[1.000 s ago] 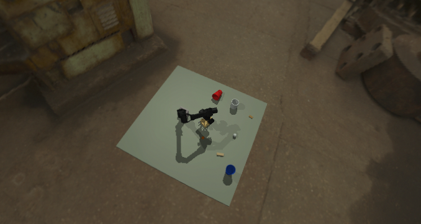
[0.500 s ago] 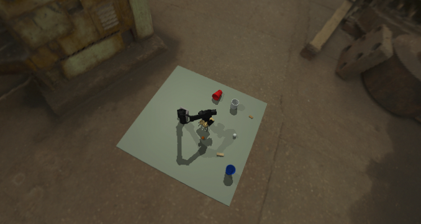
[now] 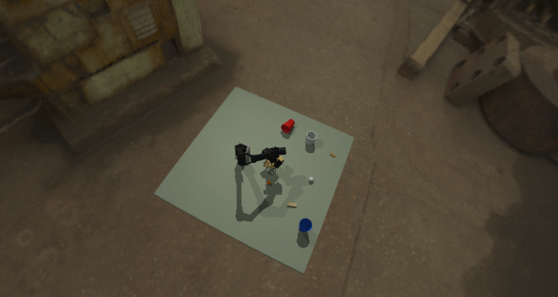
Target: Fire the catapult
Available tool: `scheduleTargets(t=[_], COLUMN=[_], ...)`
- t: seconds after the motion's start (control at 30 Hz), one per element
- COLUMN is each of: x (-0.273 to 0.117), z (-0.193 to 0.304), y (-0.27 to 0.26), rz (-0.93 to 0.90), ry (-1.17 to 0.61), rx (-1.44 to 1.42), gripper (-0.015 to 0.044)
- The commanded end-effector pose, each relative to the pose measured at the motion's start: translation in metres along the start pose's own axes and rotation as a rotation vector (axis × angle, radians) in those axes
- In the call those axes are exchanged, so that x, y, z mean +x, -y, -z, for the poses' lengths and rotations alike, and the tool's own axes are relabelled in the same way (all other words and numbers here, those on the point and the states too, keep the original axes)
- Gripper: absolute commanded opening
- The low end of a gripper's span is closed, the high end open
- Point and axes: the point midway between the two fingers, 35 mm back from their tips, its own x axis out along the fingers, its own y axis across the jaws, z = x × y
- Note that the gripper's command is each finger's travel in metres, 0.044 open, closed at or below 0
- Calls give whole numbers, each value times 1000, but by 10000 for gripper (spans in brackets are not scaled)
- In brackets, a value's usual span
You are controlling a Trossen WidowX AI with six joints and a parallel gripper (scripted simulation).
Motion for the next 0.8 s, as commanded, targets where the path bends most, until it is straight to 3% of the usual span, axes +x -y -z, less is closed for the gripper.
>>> scheduleTargets(t=[0.0, 0.4, 0.7, 0.77], x=[10, 27, 17, 8], z=[6, 7, 3, 10], y=[0, -1, 0, -1], rz=[0, 0, 2, 1], ry=[-14, -14, 3, -2], rx=[-2, -2, 0, 0], gripper=[0, 0, 0, 53])
